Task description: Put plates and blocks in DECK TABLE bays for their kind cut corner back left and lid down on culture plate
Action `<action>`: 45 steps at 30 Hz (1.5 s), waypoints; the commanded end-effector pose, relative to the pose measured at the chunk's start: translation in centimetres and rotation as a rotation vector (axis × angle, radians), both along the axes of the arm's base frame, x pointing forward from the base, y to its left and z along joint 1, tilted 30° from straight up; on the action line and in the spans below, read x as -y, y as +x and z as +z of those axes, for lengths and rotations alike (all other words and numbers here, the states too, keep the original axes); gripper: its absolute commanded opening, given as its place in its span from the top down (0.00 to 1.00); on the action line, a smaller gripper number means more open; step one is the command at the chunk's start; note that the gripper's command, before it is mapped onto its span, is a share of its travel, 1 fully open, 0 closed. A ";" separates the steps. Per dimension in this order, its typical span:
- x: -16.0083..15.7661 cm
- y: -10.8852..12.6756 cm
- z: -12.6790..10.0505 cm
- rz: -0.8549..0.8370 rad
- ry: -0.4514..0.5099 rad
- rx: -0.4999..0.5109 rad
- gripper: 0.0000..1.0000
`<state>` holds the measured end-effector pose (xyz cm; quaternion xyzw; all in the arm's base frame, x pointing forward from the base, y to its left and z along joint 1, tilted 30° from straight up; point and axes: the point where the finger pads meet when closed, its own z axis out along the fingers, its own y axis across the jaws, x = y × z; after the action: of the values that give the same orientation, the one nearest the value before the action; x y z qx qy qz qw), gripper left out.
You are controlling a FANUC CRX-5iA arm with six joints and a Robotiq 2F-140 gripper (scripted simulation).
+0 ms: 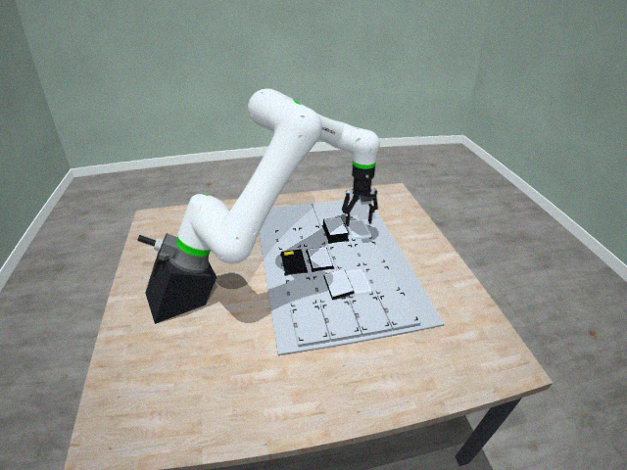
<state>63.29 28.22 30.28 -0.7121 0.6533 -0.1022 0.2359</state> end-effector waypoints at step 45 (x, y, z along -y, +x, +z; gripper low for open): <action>2.1 -2.0 2.5 0.116 -0.060 0.029 0.00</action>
<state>61.45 26.76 32.98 -0.7347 0.6280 -0.1116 0.2311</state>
